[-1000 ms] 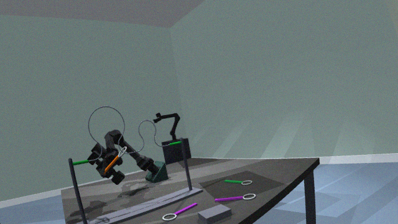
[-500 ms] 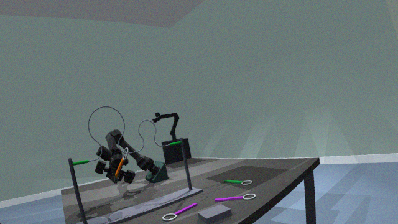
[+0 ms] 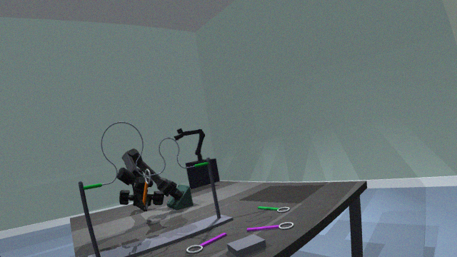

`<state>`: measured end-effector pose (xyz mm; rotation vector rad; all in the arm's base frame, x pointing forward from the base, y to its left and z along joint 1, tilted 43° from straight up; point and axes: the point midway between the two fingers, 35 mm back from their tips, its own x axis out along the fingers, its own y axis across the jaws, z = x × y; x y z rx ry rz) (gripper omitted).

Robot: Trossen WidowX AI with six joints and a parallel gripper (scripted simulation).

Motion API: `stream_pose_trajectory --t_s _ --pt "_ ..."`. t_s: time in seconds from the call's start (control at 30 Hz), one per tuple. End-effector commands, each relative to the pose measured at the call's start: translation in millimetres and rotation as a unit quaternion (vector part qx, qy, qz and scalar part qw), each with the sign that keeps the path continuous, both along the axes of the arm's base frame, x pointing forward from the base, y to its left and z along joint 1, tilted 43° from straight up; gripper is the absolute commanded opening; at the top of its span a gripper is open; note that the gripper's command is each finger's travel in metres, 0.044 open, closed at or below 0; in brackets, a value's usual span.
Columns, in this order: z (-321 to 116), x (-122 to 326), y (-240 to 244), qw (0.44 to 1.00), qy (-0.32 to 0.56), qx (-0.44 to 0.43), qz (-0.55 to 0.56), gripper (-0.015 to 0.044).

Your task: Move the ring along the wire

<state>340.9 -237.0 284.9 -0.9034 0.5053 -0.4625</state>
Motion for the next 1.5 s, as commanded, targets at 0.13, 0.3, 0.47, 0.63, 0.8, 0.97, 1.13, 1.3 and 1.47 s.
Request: stream_pose_trajectory --t_s 0.13,0.3,0.47,0.63,0.8,0.97,1.13,1.3,1.47 --pt "-13 0 14 0.999 -0.008 0.046 -0.001 -0.0150" --pt "-19 1 21 0.998 -0.011 0.063 -0.001 -0.0150" --pt "-25 1 26 0.997 -0.012 0.074 0.000 -0.0150" --pt "-29 2 31 0.997 -0.013 0.081 0.000 -0.0150" --pt "-34 2 36 0.996 -0.014 0.089 0.000 -0.0150" --pt "-40 3 41 0.995 -0.015 0.100 0.000 -0.0150" --pt "-46 4 48 0.993 -0.018 0.118 0.000 -0.0150" --pt "-53 5 57 0.989 -0.021 0.145 0.000 -0.0150" --pt "-61 6 68 0.983 -0.026 0.181 0.000 -0.0150"
